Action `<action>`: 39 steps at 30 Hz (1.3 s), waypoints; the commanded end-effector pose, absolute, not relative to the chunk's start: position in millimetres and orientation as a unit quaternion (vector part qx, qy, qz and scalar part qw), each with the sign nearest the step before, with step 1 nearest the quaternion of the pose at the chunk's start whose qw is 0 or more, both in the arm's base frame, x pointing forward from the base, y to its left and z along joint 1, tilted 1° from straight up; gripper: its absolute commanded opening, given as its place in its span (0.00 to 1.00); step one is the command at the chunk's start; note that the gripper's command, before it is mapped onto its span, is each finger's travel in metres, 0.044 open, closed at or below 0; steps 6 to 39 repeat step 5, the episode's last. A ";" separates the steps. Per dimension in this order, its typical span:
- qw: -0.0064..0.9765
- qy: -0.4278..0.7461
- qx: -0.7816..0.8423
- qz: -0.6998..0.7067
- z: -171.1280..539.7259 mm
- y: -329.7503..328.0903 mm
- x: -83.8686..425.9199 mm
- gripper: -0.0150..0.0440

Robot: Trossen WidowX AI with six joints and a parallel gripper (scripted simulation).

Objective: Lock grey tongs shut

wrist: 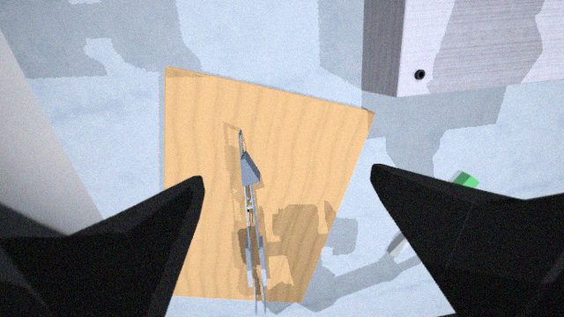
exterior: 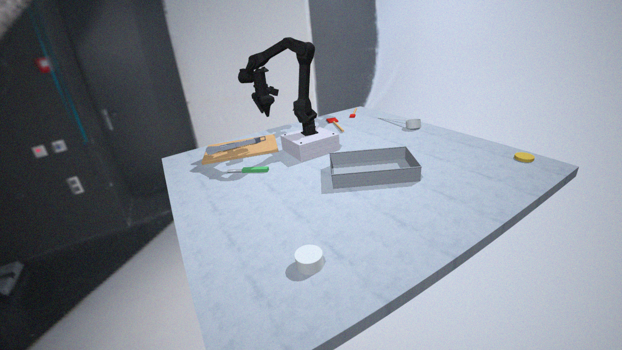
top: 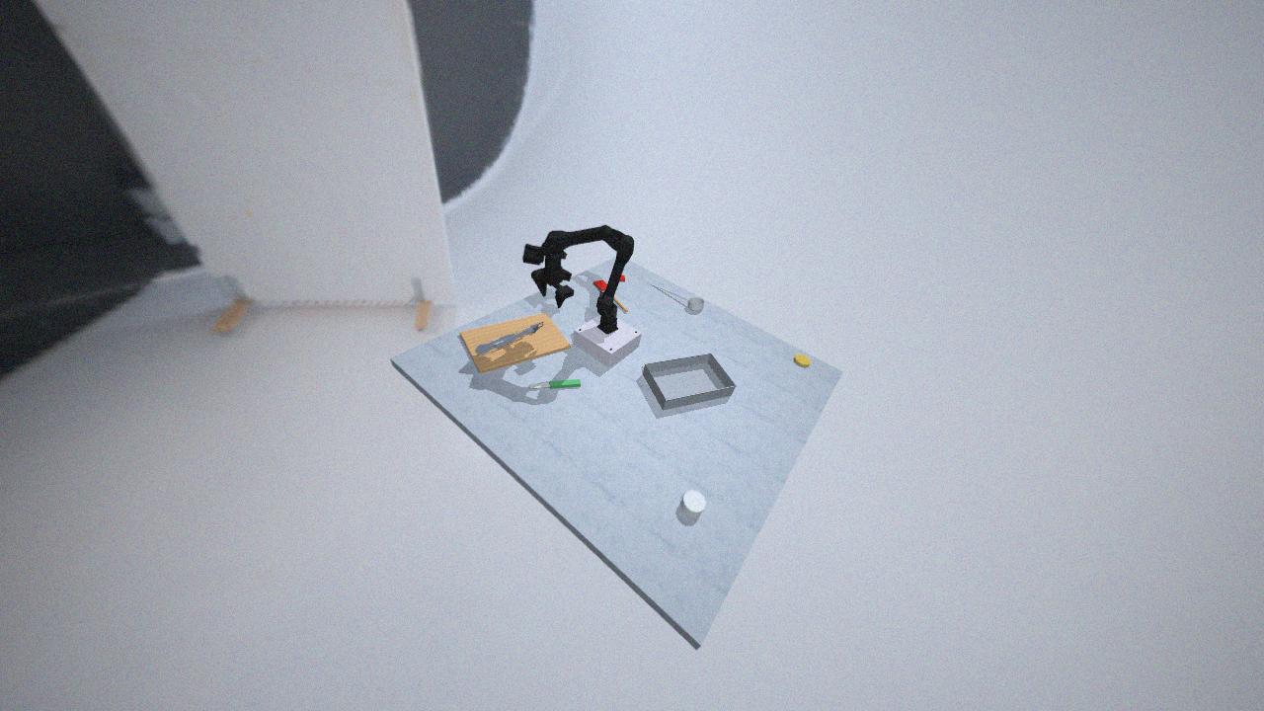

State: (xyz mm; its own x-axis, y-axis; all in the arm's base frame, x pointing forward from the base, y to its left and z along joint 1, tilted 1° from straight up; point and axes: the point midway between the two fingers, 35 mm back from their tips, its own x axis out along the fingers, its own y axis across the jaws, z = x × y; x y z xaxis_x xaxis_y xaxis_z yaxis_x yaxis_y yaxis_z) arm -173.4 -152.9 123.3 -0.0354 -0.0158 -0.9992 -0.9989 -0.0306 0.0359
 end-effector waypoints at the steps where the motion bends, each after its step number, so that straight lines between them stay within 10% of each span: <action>1: 0.480 0.505 -0.502 0.512 124.7 -152.7 -172.9 1.00; 39: 0.480 0.505 -0.502 0.512 124.7 -152.7 -172.9 1.00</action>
